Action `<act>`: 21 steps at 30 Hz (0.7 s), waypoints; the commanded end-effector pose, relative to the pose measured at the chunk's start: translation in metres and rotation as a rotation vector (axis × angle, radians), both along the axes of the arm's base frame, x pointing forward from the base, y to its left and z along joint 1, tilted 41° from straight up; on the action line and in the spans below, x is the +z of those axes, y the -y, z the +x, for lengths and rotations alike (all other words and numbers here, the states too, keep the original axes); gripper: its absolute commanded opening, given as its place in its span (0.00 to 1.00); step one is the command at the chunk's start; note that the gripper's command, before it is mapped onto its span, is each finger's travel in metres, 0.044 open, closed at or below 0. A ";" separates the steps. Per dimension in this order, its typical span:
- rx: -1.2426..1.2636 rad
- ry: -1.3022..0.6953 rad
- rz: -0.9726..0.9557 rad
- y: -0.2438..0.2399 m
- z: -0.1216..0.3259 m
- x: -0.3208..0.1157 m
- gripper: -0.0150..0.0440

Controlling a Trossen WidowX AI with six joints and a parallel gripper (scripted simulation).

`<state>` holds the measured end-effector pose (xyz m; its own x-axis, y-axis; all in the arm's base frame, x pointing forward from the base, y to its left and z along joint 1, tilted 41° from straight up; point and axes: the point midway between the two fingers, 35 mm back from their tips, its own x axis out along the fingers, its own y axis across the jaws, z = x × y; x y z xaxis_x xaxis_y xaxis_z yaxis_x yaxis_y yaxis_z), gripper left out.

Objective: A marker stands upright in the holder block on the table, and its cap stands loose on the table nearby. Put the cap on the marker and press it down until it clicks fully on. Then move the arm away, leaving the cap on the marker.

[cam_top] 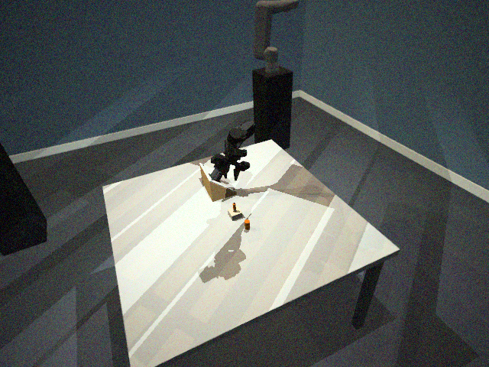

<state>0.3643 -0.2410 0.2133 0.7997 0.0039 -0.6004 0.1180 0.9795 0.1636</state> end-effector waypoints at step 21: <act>1.220 -0.314 0.022 -0.234 0.000 -0.158 0.67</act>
<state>0.3622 -0.0127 0.0606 0.0924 0.6461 -0.7576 -0.8165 0.4847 0.3138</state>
